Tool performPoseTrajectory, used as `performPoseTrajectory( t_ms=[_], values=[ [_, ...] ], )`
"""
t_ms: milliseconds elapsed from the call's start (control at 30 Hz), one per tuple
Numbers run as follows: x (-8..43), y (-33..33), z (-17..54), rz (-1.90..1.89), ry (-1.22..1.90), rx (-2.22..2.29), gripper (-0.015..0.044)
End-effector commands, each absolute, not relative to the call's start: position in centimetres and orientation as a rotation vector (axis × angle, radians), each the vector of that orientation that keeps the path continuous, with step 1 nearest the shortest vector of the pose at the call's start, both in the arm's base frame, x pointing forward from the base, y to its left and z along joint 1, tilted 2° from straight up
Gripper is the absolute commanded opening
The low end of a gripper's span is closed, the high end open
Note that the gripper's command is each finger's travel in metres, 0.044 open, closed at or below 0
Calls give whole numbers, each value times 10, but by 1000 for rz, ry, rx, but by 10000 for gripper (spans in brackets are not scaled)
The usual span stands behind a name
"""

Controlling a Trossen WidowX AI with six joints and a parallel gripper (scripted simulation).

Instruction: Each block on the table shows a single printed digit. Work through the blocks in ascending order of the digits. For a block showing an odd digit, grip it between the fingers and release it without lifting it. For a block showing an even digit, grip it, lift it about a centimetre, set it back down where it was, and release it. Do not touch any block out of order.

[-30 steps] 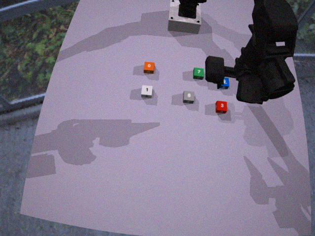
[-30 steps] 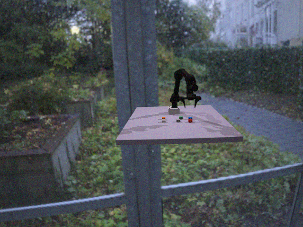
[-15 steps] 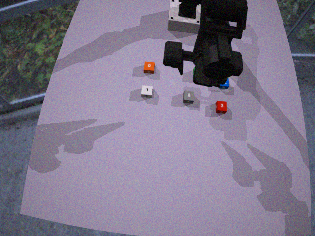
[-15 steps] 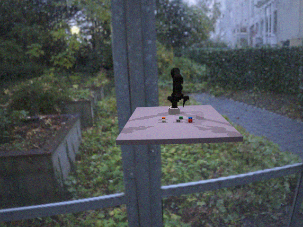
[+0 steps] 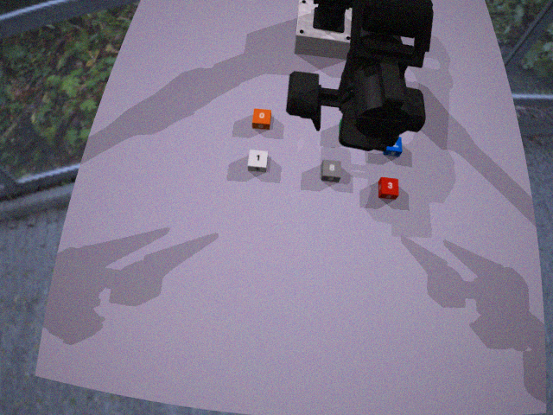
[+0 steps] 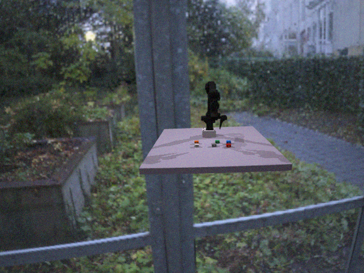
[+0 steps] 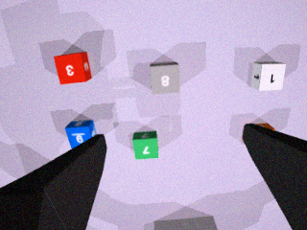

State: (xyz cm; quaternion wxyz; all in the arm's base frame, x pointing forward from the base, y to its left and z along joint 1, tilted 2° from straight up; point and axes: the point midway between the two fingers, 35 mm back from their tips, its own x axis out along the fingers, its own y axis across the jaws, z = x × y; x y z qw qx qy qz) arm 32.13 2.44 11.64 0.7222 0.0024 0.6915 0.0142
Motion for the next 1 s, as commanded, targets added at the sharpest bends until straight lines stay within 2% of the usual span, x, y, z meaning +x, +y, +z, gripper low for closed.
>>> performPoseTrajectory(
  t_ms=[0,333,967],
  values=[
    [322,22,116,36,1528,3,400],
    [331,-110,114,27,1527,-6,400],
    [331,-112,114,26,1527,-6,400]
  ],
)
